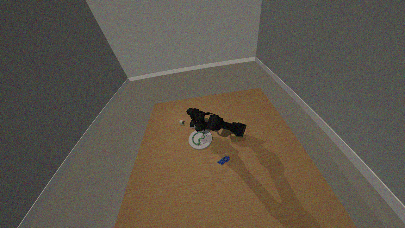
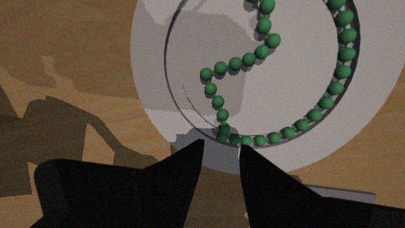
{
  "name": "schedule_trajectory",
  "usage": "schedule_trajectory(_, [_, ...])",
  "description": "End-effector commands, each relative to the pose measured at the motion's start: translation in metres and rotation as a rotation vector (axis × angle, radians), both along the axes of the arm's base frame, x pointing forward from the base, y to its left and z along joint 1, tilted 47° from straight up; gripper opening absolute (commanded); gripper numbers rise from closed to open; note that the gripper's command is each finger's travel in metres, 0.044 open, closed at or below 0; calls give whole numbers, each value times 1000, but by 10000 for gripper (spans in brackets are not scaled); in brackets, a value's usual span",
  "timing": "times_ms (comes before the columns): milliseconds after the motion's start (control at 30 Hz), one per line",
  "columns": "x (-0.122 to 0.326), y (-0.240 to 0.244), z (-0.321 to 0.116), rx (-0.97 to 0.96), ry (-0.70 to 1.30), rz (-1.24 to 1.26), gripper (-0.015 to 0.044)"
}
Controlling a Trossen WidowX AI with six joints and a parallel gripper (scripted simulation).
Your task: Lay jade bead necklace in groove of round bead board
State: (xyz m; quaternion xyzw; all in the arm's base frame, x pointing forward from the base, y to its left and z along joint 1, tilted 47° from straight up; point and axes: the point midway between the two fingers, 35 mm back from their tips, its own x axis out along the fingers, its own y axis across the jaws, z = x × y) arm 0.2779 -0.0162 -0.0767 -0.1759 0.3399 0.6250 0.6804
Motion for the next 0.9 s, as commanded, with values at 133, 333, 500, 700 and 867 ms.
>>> schedule_trajectory(133, [2, -1, 3, -9, -55, 45, 120])
schedule_trajectory(333, [3, 2, -1, -12, -57, 44, 120])
schedule_trajectory(500, [3, 6, -5, -11, -57, 44, 120])
schedule_trajectory(700, [3, 13, -11, -10, -56, 44, 120])
schedule_trajectory(867, [2, 20, -17, -9, -56, 44, 120])
